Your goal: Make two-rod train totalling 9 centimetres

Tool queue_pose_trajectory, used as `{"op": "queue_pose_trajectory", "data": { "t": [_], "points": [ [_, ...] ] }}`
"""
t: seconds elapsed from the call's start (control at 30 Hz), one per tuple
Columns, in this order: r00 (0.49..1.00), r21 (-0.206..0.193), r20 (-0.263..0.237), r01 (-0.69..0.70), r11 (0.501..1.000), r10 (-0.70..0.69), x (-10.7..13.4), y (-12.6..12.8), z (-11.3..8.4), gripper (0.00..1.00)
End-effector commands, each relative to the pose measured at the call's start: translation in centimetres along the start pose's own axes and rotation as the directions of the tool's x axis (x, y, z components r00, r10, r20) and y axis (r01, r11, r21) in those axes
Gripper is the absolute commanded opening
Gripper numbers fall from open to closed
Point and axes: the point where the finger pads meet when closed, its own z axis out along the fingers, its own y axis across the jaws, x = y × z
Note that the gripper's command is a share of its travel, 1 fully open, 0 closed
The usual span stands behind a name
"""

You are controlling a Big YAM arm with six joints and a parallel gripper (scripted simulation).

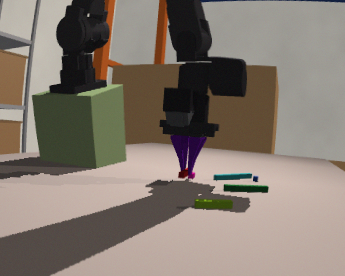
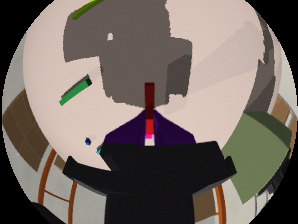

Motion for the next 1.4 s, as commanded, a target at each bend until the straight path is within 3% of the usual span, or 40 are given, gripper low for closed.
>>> {"op": "queue_pose_trajectory", "data": {
  "t": [0.0,0.47,0.57,0.6,0.63,0.7,0.83,0.9,1.37],
  "points": [
    [1.000,-0.034,0.003,-0.002,0.999,0.003,0.3,0.7,-0.7,0.04],
    [1.000,-0.011,0.002,0.009,1.000,-0.009,0.4,0.2,0.5,0.04],
    [1.000,-0.013,0.002,0.008,1.000,-0.008,0.2,0.3,0.5,0.04],
    [1.000,-0.042,0.005,-0.001,0.999,0.001,-0.2,1.2,-0.2,0.04],
    [1.000,-0.042,0.006,-0.003,0.999,0.003,-0.3,1.2,0.0,0.04],
    [1.000,-0.011,0.002,-0.001,1.000,0.002,-0.2,0.4,1.0,0.04],
    [1.000,-0.016,0.003,-0.003,1.000,0.003,-0.2,0.6,1.2,0.04],
    [1.000,-0.043,0.006,-0.011,0.999,0.011,-0.5,1.4,0.5,0.04],
    [1.000,-0.041,0.006,-0.007,0.999,0.007,-0.4,1.4,0.6,0.04]
  ]
}}
